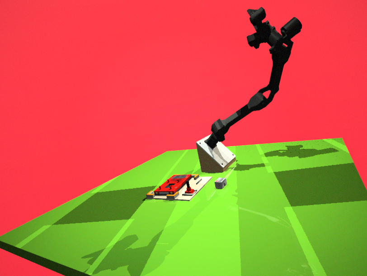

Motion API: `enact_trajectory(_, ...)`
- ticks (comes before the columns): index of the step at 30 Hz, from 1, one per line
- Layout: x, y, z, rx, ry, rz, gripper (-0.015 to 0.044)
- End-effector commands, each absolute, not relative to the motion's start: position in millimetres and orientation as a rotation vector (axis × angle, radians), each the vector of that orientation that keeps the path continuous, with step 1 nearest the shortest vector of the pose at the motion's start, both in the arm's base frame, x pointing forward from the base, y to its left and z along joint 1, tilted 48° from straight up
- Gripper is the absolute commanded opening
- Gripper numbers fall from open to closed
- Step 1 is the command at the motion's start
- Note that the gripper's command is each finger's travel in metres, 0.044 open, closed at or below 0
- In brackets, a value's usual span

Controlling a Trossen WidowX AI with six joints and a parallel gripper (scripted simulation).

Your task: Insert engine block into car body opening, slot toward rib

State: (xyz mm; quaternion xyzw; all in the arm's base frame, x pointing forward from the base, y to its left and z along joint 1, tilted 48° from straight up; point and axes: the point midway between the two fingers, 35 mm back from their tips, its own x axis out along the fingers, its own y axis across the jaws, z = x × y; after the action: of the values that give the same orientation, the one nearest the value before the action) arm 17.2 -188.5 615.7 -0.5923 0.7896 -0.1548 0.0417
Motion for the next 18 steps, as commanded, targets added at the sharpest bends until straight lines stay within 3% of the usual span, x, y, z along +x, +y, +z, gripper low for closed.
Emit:
enact_trajectory(1,17,-188,616,-1.813,2.417,-0.474,0.0426)
enact_trajectory(18,78,-210,596,-2.227,2.445,0.046,0.044)
